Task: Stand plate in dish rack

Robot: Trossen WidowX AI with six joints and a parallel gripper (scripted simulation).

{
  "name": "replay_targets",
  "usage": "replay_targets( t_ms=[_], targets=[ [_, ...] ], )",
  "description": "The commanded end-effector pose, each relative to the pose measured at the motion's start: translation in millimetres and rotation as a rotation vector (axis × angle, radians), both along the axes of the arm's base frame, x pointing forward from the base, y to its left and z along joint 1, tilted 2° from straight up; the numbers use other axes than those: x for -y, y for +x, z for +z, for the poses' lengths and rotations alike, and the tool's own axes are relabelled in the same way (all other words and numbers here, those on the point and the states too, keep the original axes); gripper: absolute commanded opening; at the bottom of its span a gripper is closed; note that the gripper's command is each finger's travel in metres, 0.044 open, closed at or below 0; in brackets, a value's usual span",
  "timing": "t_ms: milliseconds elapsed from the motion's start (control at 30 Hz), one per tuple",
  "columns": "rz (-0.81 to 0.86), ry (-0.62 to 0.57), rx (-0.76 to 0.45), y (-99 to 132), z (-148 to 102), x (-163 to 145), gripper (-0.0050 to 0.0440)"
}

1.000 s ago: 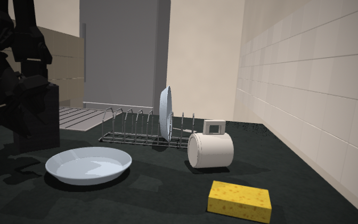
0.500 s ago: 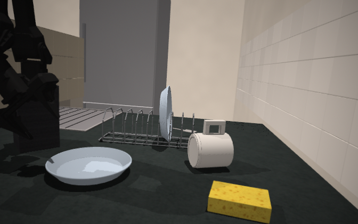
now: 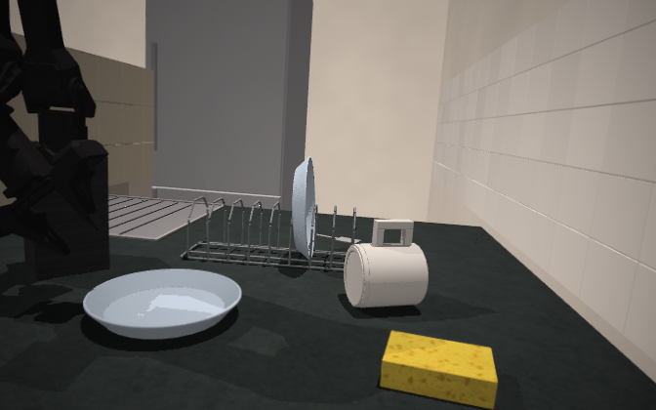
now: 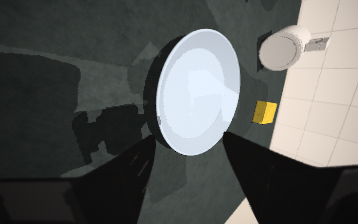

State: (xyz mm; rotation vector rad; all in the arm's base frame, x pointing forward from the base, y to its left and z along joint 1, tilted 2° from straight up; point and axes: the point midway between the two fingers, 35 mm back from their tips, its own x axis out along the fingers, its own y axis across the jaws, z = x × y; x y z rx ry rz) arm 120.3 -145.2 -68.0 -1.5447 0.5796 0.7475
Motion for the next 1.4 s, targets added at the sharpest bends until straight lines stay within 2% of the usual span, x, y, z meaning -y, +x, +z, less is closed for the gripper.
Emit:
replay_targets(
  t_ms=[0, 100, 133, 1033, 1367],
  targets=[
    [0.003, -0.001, 0.003, 0.7, -6.9, 1.2, 0.0174],
    [0.003, -0.001, 0.003, 0.9, -11.8, 1.8, 0.0102],
    [0.003, -0.001, 0.003, 1.0, -13.4, 1.9, 0.0094],
    [0.003, -0.001, 0.003, 1.7, -50.6, 0.0, 0.0094],
    [0.003, -0.001, 0.003, 1.8, -51.8, -0.2, 0.0094]
  ],
)
